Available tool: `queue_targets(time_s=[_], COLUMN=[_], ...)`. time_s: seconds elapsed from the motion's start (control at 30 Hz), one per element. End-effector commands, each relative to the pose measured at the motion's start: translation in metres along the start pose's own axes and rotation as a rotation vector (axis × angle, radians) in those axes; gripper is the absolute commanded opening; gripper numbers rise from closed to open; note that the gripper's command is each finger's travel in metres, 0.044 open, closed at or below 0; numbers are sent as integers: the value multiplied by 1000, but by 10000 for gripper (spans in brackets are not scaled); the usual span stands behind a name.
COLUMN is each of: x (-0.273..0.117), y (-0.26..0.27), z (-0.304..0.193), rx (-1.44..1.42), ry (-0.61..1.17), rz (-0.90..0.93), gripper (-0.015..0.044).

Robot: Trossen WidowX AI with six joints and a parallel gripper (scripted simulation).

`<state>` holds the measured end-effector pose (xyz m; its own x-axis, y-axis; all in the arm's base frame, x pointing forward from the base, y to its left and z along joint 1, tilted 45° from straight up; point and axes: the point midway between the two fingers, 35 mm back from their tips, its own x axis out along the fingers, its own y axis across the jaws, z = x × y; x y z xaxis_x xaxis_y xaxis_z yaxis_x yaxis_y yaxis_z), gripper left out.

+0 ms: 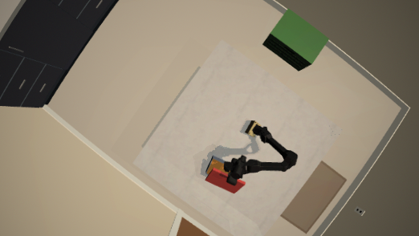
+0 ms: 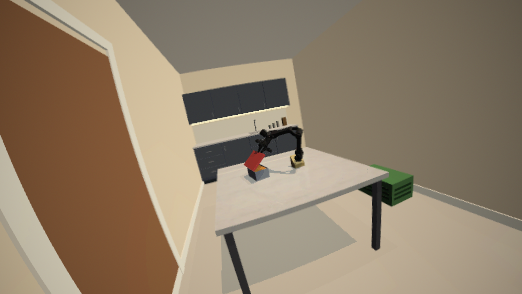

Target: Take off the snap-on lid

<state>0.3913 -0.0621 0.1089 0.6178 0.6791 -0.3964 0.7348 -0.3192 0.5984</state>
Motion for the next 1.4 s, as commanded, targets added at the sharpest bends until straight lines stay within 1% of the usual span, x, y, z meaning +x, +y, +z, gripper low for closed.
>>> queue_targets(time_s=[0.0, 1.37], x=[-2, -8], y=[0, -6], z=[-9, -90], rx=[0, 5], ry=[-5, -3], rz=[3, 2], gripper=[0, 0])
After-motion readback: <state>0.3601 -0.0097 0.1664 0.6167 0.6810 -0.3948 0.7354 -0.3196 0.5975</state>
